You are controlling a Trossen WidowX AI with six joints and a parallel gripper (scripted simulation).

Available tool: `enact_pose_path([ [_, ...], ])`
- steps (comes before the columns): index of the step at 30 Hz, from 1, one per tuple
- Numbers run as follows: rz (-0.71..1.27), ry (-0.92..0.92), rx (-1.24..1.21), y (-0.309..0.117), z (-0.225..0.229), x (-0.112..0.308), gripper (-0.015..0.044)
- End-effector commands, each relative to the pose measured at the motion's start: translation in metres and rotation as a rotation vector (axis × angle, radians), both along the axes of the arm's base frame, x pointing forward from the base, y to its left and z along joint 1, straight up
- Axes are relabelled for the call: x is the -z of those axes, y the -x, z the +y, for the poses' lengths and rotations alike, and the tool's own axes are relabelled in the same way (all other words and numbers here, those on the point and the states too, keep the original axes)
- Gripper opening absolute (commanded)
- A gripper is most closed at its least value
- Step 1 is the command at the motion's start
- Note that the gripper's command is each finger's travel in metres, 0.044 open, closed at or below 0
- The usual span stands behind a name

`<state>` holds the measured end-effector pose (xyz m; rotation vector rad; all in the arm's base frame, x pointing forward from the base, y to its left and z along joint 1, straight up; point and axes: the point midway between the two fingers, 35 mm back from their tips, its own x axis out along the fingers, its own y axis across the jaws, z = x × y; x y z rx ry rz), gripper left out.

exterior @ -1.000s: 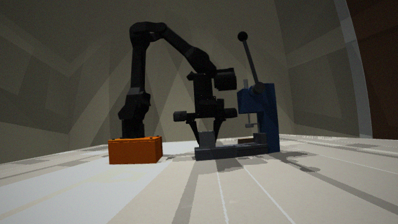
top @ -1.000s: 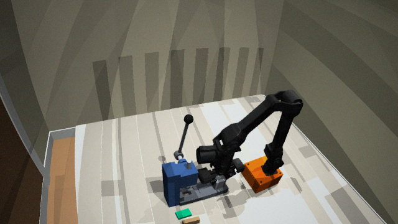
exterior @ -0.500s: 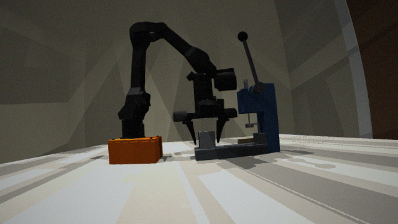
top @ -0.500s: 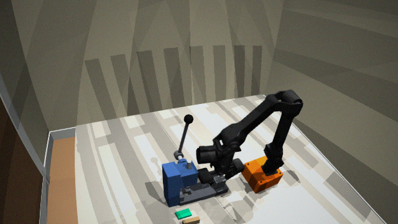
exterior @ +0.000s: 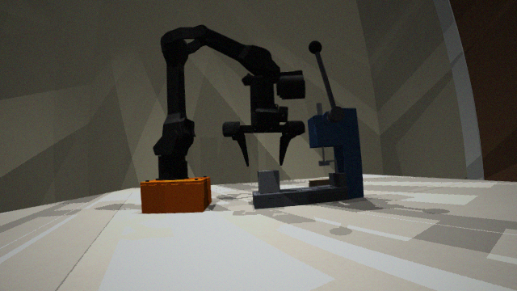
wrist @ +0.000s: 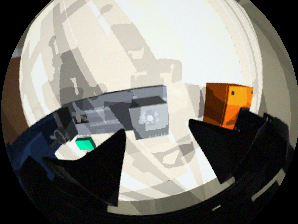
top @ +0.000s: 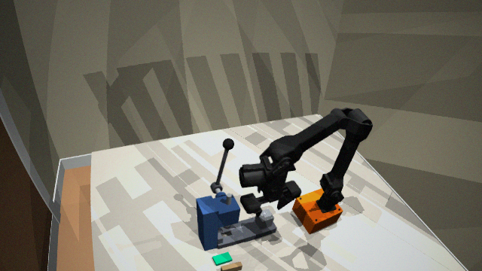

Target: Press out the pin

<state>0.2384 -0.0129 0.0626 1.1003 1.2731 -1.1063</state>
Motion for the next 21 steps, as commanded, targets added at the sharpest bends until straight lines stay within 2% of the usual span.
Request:
enact_pose_path([
  [1, -0.029, 0.000, 0.001, -0.005, 0.000, -0.032, 0.0282],
  [4, -0.029, 0.001, 0.000, -0.003, 0.000, -0.057, 0.0204],
  [11, -0.029, 0.001, 0.000, -0.002, 0.000, -0.059, 0.0030],
  [21, -0.029, 0.001, 0.000, 0.000, -0.001, -0.059, 0.0030],
])
